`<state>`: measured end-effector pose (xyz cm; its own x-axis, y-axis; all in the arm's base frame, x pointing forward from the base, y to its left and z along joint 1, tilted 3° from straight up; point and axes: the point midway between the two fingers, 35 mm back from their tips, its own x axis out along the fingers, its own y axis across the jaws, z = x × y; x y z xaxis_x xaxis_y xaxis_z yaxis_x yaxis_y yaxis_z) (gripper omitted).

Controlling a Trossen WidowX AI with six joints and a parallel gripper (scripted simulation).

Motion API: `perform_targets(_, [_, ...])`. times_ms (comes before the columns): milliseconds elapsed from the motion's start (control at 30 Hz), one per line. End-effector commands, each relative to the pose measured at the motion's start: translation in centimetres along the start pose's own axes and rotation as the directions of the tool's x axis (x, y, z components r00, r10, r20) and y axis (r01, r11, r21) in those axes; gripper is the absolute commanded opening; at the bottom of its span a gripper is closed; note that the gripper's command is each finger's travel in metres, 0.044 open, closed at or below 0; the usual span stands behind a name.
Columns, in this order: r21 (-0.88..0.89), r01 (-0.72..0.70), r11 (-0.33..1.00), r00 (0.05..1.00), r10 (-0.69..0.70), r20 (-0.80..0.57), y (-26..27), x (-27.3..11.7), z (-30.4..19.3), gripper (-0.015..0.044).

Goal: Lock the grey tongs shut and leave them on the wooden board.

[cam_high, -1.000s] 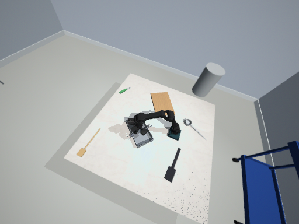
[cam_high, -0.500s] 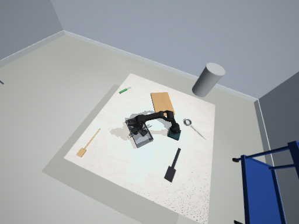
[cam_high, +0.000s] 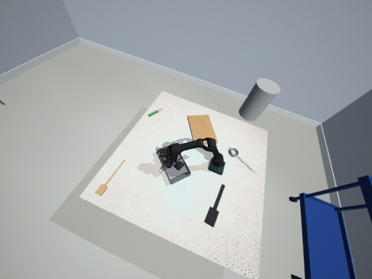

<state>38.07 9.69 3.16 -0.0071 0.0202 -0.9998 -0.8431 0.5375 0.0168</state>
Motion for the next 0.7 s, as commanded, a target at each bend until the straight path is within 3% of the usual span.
perform_targets(0, [0.0,0.0,1.0,1.0,0.0,0.0,-0.02,-0.04,0.02,0.0334])
perform_targets(667, [0.0,0.0,1.0,1.0,0.0,0.0,-0.02,-0.04,0.02,0.0201])
